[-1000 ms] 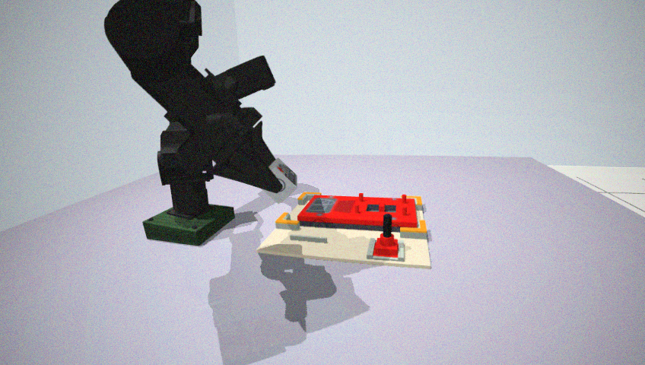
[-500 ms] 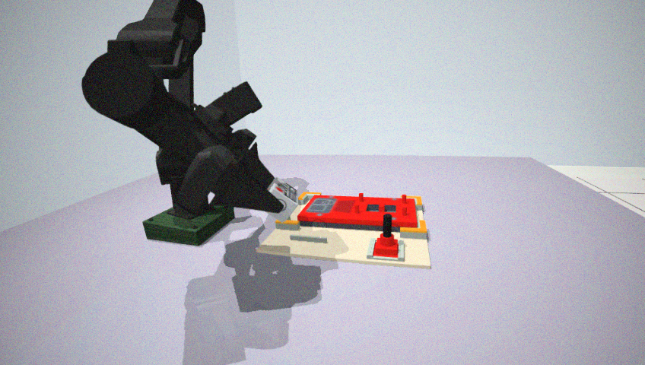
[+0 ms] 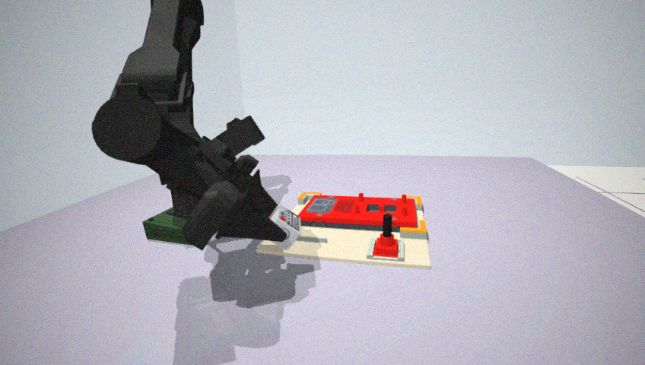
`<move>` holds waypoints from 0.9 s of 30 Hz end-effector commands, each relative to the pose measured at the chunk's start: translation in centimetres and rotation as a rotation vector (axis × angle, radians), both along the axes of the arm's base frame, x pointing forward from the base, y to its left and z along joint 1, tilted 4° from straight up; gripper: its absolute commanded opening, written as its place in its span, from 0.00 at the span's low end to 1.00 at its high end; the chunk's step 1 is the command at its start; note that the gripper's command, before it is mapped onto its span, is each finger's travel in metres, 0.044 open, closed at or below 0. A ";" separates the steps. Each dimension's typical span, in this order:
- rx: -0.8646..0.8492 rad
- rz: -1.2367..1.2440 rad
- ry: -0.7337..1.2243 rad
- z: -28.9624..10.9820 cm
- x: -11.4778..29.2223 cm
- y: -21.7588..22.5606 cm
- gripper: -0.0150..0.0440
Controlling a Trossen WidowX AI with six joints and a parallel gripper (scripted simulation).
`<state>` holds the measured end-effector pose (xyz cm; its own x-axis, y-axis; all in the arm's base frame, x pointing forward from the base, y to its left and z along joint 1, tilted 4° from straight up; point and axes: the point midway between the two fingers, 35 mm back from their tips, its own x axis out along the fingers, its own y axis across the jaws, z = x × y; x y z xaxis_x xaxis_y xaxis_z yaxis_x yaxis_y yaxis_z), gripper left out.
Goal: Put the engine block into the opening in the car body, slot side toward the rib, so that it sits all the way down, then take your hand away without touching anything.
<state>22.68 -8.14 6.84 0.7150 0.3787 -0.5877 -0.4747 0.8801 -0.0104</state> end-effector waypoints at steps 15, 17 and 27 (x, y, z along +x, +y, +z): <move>0.010 -0.003 0.002 -4.4 0.2 0.3 0.25; 0.010 -0.003 0.002 -4.9 0.2 0.3 0.25; 0.013 0.004 -0.020 -4.6 0.5 0.3 0.48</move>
